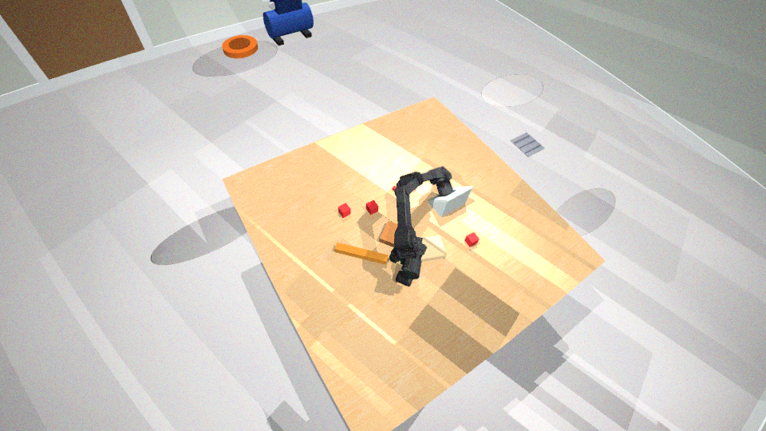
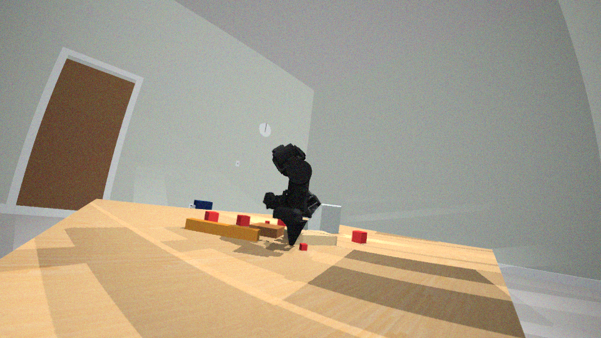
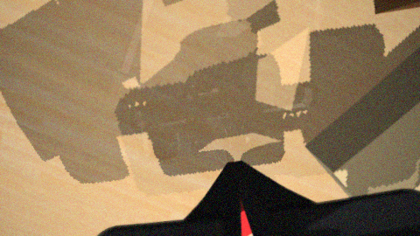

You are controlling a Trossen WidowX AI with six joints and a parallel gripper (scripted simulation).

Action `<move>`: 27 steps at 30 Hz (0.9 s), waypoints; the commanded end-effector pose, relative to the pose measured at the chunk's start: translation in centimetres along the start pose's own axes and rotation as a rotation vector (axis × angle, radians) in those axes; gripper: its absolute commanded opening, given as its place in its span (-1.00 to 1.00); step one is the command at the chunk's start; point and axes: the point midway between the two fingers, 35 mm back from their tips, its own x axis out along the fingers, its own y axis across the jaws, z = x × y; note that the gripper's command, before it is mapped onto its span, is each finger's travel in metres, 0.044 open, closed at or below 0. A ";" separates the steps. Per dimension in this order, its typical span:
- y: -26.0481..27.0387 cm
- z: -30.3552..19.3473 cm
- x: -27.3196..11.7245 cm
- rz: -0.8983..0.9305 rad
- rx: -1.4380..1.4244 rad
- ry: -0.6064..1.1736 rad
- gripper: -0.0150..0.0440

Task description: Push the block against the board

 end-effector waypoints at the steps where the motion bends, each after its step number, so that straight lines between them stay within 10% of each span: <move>1: 0.1 -0.2 0.0 0.002 0.000 -0.003 -0.49; 27: 0.2 -2.2 -0.1 0.005 -0.003 -0.001 -0.49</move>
